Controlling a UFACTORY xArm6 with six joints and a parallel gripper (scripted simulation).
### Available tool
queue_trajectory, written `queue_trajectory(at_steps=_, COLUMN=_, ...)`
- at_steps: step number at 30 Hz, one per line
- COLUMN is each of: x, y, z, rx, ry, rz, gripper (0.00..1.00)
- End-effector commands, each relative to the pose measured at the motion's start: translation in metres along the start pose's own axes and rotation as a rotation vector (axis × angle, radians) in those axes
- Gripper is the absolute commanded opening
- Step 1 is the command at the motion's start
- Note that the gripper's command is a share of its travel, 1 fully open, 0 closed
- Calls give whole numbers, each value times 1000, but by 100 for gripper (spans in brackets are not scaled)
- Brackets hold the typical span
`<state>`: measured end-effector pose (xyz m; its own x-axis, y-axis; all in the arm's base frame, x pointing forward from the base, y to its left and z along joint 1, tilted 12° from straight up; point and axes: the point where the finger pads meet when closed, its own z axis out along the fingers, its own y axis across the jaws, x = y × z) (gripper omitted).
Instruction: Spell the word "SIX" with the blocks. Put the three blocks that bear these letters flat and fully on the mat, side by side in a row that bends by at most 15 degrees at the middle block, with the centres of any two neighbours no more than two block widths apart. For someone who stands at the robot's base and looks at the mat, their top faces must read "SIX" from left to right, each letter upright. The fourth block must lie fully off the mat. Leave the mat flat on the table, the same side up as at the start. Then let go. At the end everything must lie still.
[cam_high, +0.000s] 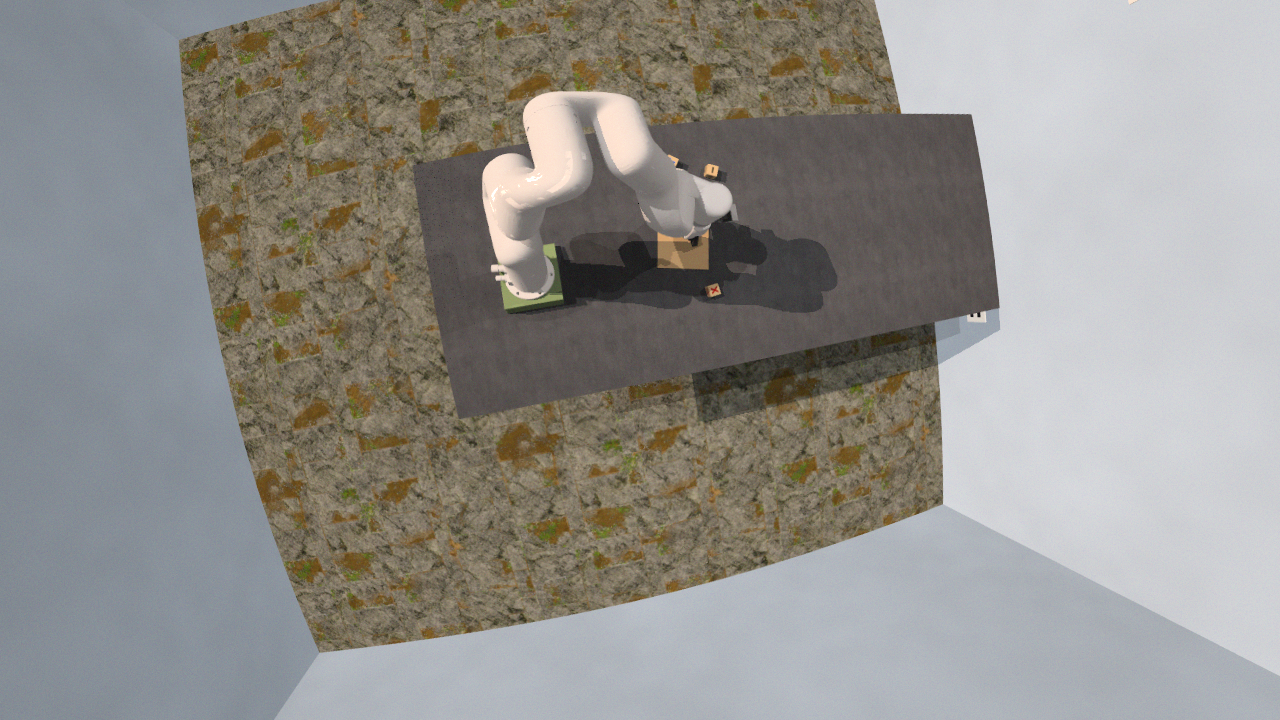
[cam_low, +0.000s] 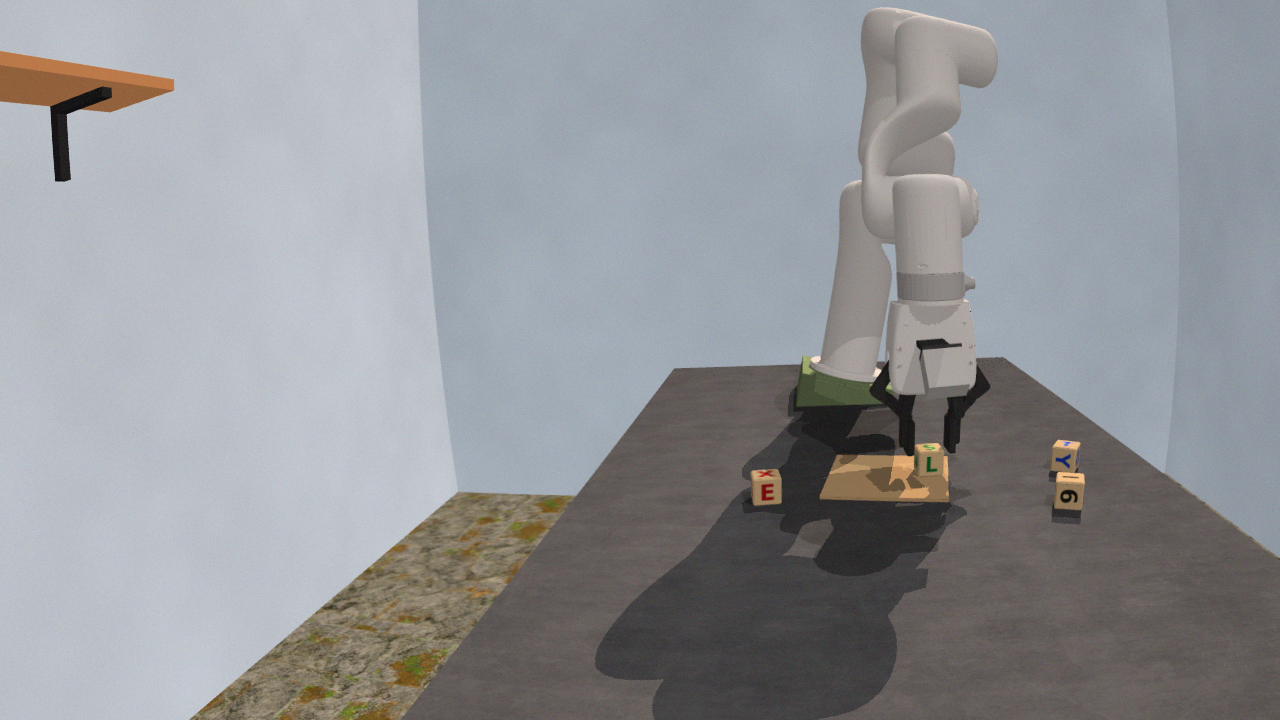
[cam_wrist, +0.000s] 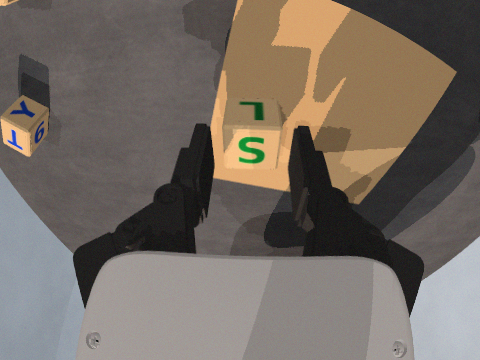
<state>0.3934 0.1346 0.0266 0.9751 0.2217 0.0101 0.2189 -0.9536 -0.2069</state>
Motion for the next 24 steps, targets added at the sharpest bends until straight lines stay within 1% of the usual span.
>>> queue_trajectory(at_steps=1, x=1, y=0, z=-30, rx=0, ry=4, rz=0, gripper=47)
queue_trajectory(at_steps=7, x=1, y=0, z=-58, rx=0, ry=4, rz=0, gripper=47)
queue_trajectory(at_steps=9, x=1, y=0, z=-58, rx=0, ry=4, rz=0, gripper=47)
queue_trajectory(at_steps=13, x=1, y=0, z=-67, rx=0, ry=4, rz=0, gripper=47)
queue_trajectory(at_steps=17, x=1, y=0, z=-69, rx=0, ry=4, rz=0, gripper=47)
queue_trajectory(at_steps=18, x=1, y=0, z=-69, rx=0, ry=4, rz=0, gripper=100)
queue_trajectory(at_steps=24, x=1, y=0, z=-69, rx=0, ry=4, rz=0, gripper=100)
